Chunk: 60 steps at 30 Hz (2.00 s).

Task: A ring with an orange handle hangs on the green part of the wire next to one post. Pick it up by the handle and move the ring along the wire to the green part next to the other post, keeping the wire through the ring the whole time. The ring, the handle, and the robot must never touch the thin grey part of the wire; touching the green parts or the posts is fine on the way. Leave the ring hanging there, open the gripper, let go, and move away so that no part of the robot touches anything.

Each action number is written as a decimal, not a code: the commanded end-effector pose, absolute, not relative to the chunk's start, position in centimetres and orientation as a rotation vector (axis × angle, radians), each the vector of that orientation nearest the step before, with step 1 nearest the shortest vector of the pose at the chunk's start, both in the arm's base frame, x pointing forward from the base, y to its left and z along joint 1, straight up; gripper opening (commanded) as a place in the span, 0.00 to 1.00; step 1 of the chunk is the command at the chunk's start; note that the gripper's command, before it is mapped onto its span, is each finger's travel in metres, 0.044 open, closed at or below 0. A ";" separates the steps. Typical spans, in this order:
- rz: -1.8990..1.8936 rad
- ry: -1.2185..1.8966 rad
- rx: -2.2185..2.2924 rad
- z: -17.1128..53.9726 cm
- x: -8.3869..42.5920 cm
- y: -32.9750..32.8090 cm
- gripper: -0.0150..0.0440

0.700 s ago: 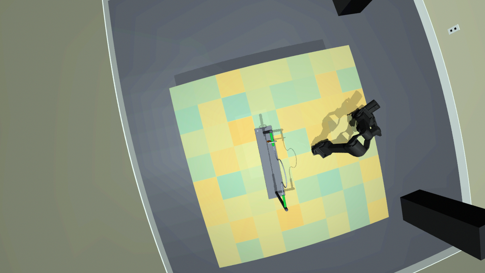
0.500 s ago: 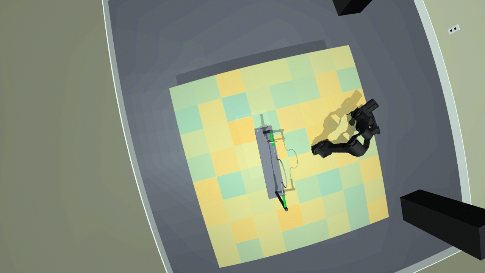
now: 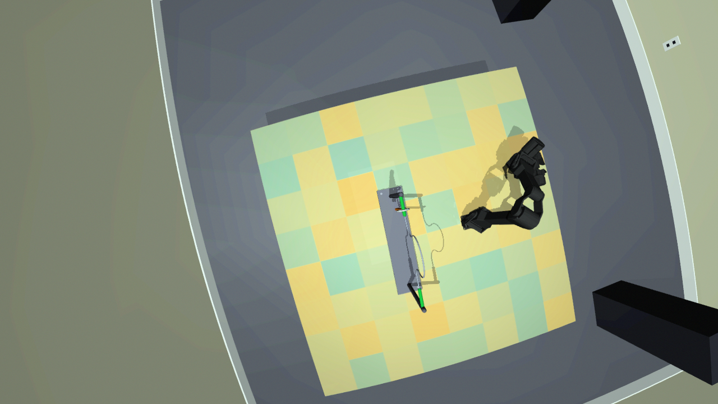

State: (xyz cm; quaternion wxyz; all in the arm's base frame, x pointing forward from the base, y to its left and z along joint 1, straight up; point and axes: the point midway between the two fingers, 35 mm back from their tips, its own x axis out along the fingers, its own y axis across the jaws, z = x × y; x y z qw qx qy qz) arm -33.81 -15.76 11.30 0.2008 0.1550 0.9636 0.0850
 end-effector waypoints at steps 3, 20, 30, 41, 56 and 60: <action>-0.138 2.699 0.134 10.3 -31.5 -21.4 0.53; -1.061 1.790 -0.603 9.0 -14.1 -37.5 0.53; -1.049 0.983 -0.681 10.1 0.3 -38.5 0.53; -0.542 0.323 -0.350 8.3 14.5 -27.7 0.53; 0.017 0.072 -0.051 8.3 19.4 -14.0 0.53; 0.026 0.066 -0.085 8.3 19.6 -13.9 0.53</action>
